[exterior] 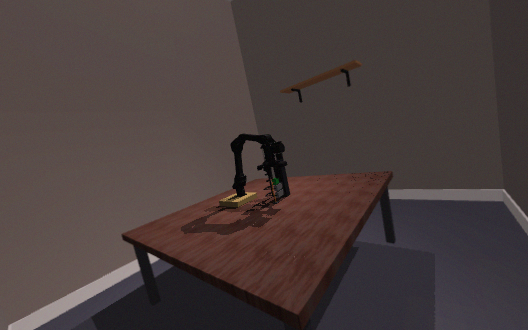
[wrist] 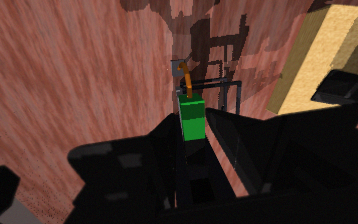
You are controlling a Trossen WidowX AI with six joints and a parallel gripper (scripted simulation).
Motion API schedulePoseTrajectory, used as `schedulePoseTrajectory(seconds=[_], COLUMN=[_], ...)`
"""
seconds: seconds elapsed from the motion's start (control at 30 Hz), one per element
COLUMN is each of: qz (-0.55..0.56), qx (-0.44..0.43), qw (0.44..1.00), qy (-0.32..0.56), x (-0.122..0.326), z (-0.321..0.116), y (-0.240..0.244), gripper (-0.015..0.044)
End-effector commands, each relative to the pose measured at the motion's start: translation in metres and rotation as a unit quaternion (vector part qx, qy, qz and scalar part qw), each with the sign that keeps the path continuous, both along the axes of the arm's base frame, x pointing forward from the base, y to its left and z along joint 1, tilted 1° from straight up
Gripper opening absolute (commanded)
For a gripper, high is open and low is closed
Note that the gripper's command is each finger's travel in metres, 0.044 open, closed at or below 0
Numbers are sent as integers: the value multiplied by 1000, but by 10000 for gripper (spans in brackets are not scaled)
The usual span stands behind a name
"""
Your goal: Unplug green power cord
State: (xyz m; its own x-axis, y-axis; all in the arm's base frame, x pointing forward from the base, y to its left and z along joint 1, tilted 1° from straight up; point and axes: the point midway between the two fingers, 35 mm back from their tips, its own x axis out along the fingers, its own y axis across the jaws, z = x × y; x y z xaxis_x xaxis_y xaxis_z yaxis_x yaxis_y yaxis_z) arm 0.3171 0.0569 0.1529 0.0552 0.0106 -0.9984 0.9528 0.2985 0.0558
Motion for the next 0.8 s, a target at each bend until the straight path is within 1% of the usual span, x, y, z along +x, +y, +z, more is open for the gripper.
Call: schedulePoseTrajectory(seconds=[0.0,0.2,0.27,0.6,0.67,0.77], qz=[-2,-2,0,0,0,0], qx=[-3,-3,0,0,0,0], qw=[1000,1000,1000,1000,1000,1000], qy=[2,2,1,1,1,1], x=[-2,-2,0,0,0,1], z=[-7,-9,-7,-7,-7,-6], y=[-1,-1,0,0,0,-3], gripper=[160,160,107,41,0,0])
